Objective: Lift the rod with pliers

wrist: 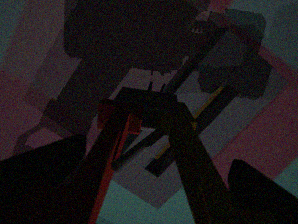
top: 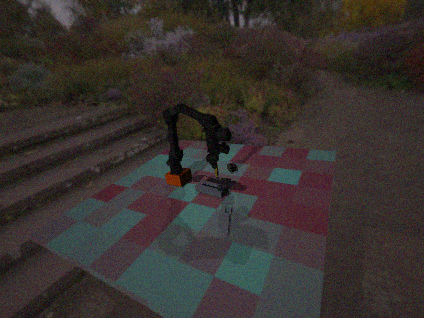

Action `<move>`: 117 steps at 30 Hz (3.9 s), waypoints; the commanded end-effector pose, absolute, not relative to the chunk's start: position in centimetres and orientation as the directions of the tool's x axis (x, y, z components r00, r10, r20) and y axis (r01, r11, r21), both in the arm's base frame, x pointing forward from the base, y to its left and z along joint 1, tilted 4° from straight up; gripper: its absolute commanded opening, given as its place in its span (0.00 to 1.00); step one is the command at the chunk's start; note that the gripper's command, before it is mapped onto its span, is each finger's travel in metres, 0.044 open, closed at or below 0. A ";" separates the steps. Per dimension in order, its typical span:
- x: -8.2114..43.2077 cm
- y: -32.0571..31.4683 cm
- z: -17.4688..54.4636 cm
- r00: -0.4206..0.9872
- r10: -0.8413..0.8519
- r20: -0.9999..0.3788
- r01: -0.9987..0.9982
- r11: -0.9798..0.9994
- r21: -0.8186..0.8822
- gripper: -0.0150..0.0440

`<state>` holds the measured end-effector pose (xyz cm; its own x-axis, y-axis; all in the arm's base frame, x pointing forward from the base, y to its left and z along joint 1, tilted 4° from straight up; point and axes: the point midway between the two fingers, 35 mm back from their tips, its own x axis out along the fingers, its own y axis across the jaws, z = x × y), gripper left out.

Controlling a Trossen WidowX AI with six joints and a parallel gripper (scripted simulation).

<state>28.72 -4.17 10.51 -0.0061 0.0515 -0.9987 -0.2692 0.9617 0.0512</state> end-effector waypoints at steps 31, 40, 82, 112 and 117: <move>25.6 -8.5 10.0 -0.014 0.045 -0.999 0.222 0.974 0.041 0.80; 25.4 -8.7 9.8 -0.014 0.055 -0.998 0.237 0.970 0.050 0.80; 25.7 -8.4 9.9 -0.014 0.058 -0.998 0.241 0.969 0.053 0.80; 25.6 -8.2 7.0 -0.014 0.058 -0.998 0.241 0.969 0.053 0.80; 25.6 -8.2 6.5 -0.014 0.058 -0.998 0.241 0.969 0.053 0.80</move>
